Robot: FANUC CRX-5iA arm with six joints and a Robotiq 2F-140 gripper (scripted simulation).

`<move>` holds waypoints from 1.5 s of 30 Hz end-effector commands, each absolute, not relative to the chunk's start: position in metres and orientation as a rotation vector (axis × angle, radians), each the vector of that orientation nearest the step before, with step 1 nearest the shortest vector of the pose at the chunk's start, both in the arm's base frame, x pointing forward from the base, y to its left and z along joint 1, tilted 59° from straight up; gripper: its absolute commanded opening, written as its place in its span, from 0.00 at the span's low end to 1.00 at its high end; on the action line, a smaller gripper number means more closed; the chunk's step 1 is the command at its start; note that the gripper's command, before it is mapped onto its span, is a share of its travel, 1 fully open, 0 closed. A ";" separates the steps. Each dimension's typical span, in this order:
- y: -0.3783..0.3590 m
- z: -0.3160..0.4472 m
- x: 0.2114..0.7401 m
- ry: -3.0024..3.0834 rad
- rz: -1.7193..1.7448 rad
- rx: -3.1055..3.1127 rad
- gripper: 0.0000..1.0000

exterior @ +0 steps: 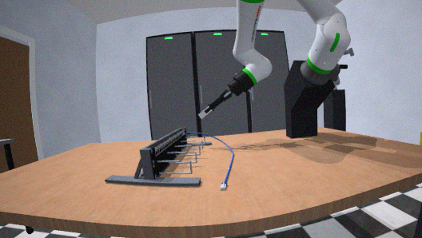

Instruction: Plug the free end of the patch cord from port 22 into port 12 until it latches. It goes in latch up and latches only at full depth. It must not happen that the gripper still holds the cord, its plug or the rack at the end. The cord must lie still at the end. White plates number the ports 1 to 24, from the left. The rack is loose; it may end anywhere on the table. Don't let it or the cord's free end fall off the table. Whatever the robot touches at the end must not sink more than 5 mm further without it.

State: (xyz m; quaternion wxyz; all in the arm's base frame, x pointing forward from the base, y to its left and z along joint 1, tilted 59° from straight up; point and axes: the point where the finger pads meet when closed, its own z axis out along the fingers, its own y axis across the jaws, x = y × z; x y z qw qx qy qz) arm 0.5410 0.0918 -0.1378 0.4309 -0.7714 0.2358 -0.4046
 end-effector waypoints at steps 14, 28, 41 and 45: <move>0.131 -0.164 0.612 0.589 -1.010 -1.925 0.00; 0.131 -0.164 0.612 0.589 -1.010 -1.925 0.00; 0.131 -0.164 0.612 0.589 -1.010 -1.925 0.00; 0.131 -0.164 0.612 0.589 -1.010 -1.925 0.00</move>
